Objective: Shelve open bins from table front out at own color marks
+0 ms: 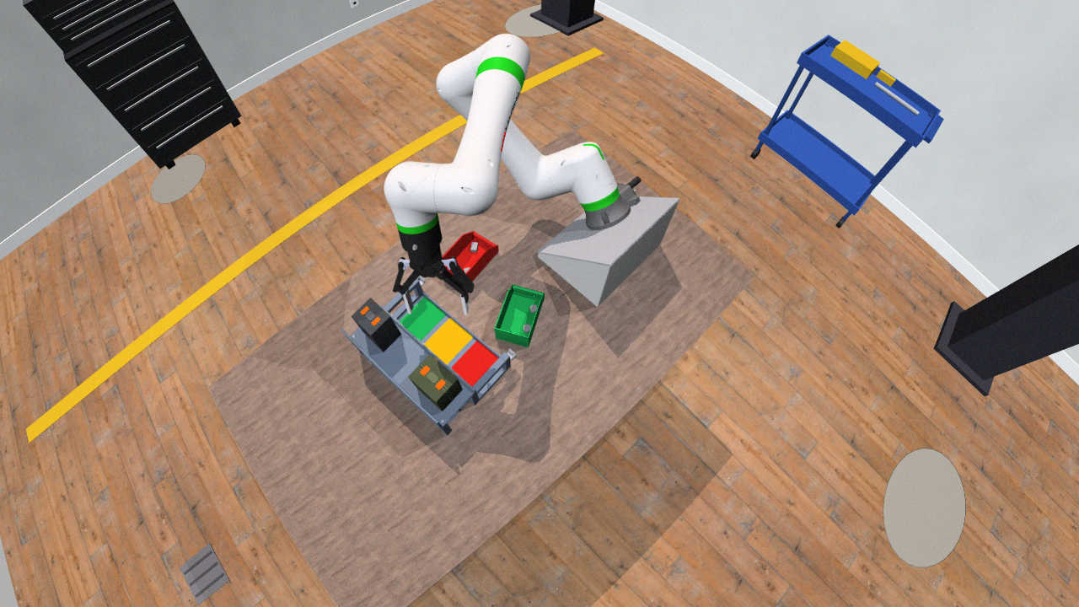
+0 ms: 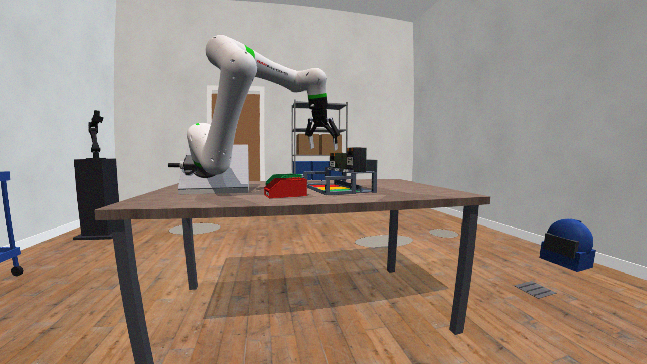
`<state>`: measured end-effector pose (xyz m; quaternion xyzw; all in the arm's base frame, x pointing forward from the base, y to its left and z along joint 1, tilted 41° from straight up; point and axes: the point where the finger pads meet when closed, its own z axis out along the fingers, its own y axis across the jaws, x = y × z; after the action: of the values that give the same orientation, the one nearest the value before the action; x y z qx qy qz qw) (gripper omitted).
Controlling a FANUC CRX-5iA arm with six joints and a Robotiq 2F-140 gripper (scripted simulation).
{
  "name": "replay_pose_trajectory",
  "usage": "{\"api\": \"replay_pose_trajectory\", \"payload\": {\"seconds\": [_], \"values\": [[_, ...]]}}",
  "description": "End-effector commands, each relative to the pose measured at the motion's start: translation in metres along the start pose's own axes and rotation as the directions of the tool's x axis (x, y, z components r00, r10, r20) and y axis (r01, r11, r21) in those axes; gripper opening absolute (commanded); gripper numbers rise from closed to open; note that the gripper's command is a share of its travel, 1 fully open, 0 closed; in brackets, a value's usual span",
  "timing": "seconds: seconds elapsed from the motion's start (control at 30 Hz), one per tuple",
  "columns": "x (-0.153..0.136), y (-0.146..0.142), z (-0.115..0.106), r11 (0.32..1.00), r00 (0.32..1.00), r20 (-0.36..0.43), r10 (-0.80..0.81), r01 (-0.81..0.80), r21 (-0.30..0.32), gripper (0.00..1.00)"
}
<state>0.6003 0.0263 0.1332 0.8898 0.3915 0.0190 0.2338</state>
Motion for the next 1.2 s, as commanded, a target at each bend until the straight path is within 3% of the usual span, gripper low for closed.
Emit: {"api": "replay_pose_trajectory", "payload": {"seconds": [0.0, 0.17, 0.23, 0.4, 0.73, 1.17], "values": [[0.000, -0.016, 0.002, 1.000, 1.000, 0.015, 0.012, -0.012, 0.007, 1.00], [-0.002, -0.060, 0.009, 0.999, 0.997, 0.061, 0.043, -0.045, 0.019, 1.00], [-0.002, -0.060, 0.009, 0.999, 0.997, 0.061, 0.043, -0.045, 0.019, 1.00], [-0.011, -0.111, 0.015, 0.996, 0.989, 0.122, 0.083, -0.085, 0.017, 1.00], [-0.041, -0.189, 0.023, 0.988, 0.961, 0.227, 0.157, -0.153, -0.035, 1.00], [-0.081, -0.243, 0.027, 0.969, 0.923, 0.303, 0.238, -0.206, -0.135, 1.00]]}}
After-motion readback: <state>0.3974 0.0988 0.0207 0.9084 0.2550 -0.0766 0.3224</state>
